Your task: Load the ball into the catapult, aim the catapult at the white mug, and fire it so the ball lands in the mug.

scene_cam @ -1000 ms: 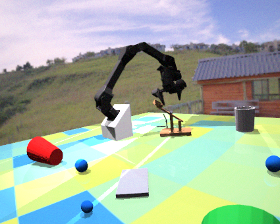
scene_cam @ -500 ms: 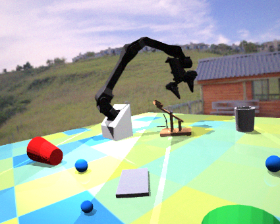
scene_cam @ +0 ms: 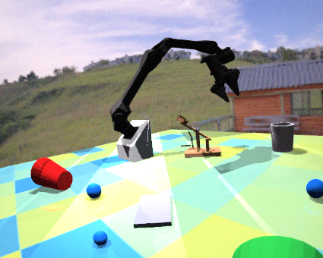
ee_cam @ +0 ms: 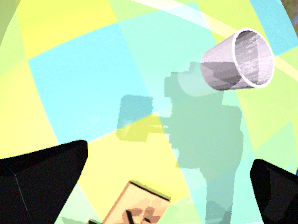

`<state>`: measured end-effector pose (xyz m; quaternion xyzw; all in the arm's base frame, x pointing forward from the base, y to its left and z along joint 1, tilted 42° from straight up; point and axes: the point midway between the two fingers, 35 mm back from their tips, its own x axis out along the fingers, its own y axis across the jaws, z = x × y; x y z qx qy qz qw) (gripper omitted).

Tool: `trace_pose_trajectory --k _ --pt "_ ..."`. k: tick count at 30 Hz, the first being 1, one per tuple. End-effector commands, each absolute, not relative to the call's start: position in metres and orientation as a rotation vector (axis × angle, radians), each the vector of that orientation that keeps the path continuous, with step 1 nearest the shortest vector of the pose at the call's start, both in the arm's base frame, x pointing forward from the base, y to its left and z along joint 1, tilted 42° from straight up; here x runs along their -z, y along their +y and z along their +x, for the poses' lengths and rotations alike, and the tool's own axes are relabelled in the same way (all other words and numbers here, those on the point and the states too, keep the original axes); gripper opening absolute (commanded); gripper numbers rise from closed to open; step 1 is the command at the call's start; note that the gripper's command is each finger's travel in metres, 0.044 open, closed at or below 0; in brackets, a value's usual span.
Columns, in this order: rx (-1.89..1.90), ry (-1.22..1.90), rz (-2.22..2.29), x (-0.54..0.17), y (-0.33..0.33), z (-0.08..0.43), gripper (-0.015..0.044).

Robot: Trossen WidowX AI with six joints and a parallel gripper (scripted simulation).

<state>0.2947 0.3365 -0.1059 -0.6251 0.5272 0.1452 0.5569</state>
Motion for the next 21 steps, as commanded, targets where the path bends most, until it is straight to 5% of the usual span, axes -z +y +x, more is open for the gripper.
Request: trace_pose_trajectory --k 1,21 --pt "-0.28 1.185 -1.324 0.091 0.347 0.325 0.044" --pt "-0.093 1.031 -0.895 0.032 0.35 0.417 0.044"
